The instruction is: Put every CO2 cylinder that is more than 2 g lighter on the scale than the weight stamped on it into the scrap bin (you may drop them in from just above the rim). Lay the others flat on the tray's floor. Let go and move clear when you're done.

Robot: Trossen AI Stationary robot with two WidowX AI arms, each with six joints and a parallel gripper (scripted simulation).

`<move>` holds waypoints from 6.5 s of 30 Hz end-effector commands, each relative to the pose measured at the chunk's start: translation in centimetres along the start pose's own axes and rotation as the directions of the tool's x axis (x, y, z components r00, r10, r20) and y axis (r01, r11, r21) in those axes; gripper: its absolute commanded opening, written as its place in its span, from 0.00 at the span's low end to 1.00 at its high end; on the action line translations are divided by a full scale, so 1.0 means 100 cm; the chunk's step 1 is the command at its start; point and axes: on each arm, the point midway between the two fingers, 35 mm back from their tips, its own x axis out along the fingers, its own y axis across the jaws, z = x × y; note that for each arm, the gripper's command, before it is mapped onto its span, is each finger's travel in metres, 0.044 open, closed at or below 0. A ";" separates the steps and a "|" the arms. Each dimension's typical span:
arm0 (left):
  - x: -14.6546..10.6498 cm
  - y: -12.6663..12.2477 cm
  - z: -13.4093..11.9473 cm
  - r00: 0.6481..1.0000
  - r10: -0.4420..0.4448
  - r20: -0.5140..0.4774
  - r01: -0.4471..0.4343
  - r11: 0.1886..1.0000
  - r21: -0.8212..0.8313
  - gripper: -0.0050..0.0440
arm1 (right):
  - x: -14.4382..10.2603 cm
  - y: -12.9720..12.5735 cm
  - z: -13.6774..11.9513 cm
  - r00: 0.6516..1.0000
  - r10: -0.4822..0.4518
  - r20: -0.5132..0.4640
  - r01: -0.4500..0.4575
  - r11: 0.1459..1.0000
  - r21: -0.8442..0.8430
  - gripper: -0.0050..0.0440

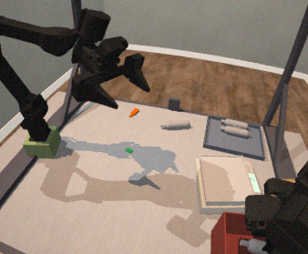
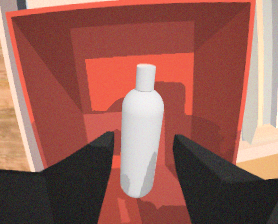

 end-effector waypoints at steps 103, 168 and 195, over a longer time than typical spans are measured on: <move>0.052 -0.453 0.249 0.932 -0.197 0.305 0.010 0.854 0.521 0.95 | -0.029 0.029 -0.014 0.262 0.818 -0.511 -0.938 0.093 -0.333 1.00; 0.126 -0.448 0.303 0.999 -0.023 0.040 0.038 0.899 -0.437 0.62 | -0.029 0.029 -0.014 0.262 0.818 -0.511 -0.938 0.093 -0.333 1.00; 0.101 -0.451 0.308 0.996 -0.043 0.078 0.073 0.897 -0.435 0.22 | -0.029 0.029 -0.014 0.262 0.818 -0.511 -0.938 0.093 -0.333 1.00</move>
